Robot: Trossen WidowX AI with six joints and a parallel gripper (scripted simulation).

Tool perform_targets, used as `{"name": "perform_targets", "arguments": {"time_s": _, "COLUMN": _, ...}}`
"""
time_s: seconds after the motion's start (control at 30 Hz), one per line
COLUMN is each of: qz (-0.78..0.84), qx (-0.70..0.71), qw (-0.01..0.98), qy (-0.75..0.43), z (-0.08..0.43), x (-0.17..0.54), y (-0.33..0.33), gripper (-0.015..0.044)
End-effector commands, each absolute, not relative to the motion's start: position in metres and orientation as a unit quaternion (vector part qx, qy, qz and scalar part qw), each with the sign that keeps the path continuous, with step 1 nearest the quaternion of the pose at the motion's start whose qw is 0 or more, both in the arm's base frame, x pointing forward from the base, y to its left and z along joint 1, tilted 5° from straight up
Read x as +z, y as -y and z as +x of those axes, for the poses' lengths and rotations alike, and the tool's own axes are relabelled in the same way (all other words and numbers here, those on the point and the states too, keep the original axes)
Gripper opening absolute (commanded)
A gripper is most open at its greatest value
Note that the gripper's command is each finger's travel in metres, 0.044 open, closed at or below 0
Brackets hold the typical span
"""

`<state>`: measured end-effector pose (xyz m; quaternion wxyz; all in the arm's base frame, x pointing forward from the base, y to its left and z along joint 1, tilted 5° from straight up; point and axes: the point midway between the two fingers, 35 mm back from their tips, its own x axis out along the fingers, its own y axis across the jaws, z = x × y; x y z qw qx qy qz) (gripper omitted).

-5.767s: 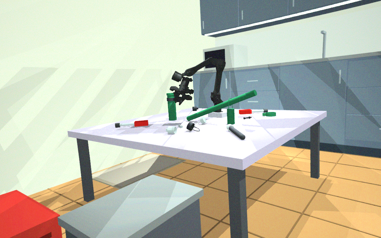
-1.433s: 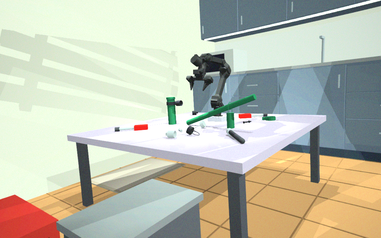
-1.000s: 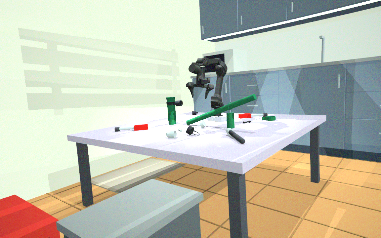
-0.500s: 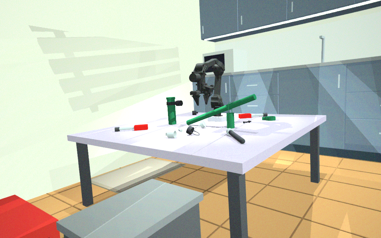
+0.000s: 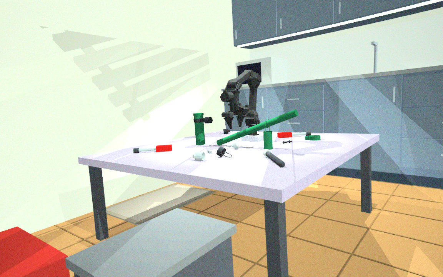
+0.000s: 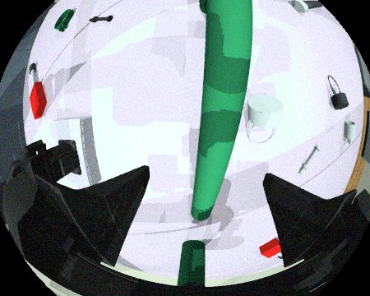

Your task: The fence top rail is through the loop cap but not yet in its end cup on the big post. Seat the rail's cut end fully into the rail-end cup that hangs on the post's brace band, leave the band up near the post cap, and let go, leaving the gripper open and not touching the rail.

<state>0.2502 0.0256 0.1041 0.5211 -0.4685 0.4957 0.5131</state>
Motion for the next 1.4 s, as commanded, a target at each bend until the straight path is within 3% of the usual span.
{"name": "perform_targets", "arguments": {"time_s": 0.0, "qz": -0.469, "qx": 0.513, "qw": 0.52, "qy": -0.497, "z": 0.25, "x": 0.092, "y": -0.026, "gripper": 0.044}}
{"name": "perform_targets", "arguments": {"time_s": 1.37, "qz": -0.469, "qx": 0.513, "qw": 0.52, "qy": -0.497, "z": 0.248, "x": 0.031, "y": -0.03, "gripper": 0.044}}
